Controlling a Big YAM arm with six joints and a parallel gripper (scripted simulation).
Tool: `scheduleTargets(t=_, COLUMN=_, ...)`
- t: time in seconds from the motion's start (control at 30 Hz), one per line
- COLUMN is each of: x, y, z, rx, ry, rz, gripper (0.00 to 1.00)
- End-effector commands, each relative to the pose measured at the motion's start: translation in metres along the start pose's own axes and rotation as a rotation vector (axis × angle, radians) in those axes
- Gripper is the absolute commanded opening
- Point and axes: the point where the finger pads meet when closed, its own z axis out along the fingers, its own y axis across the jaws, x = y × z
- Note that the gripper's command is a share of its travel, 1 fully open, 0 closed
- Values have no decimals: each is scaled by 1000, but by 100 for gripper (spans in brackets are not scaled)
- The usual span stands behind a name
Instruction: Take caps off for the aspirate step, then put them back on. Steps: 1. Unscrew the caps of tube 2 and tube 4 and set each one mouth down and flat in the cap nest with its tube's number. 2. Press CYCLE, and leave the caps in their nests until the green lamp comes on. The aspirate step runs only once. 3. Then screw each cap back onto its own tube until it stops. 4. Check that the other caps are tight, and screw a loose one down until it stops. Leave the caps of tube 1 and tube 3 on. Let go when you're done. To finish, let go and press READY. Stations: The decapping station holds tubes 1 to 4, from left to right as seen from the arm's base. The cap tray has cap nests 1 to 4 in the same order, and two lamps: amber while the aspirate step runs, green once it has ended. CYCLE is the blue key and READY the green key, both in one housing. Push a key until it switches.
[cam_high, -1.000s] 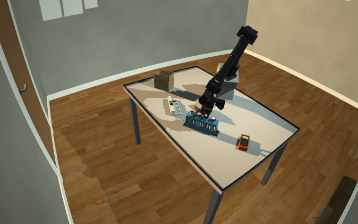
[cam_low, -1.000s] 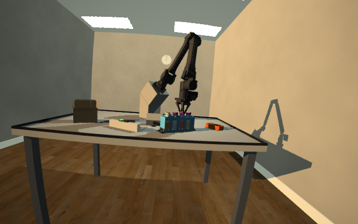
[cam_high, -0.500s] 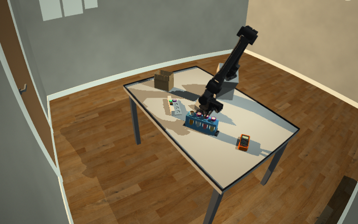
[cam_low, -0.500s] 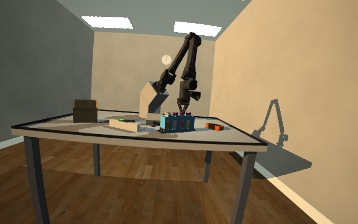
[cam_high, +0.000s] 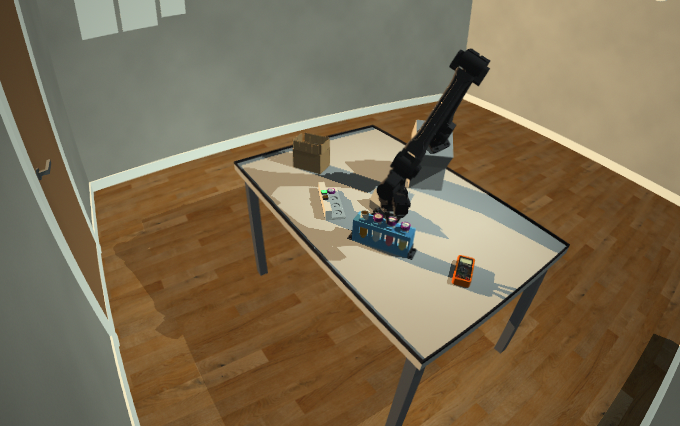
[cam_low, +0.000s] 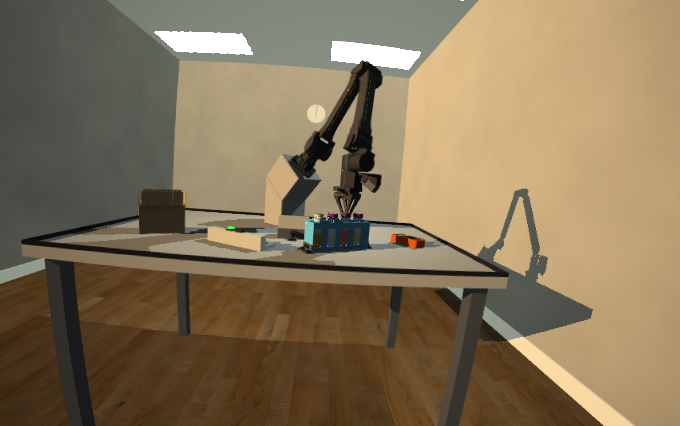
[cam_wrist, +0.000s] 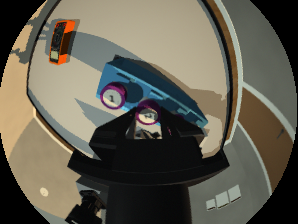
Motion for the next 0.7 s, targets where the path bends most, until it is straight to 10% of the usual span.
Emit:
scheduleTargets(t=0.0, x=-10, y=-5, z=-3, rx=9, ry=-18, rz=245, gripper=0)
scheduleTargets(t=0.67, x=-20, y=-5, z=0, rx=-5, ry=-33, rz=1041, gripper=0)
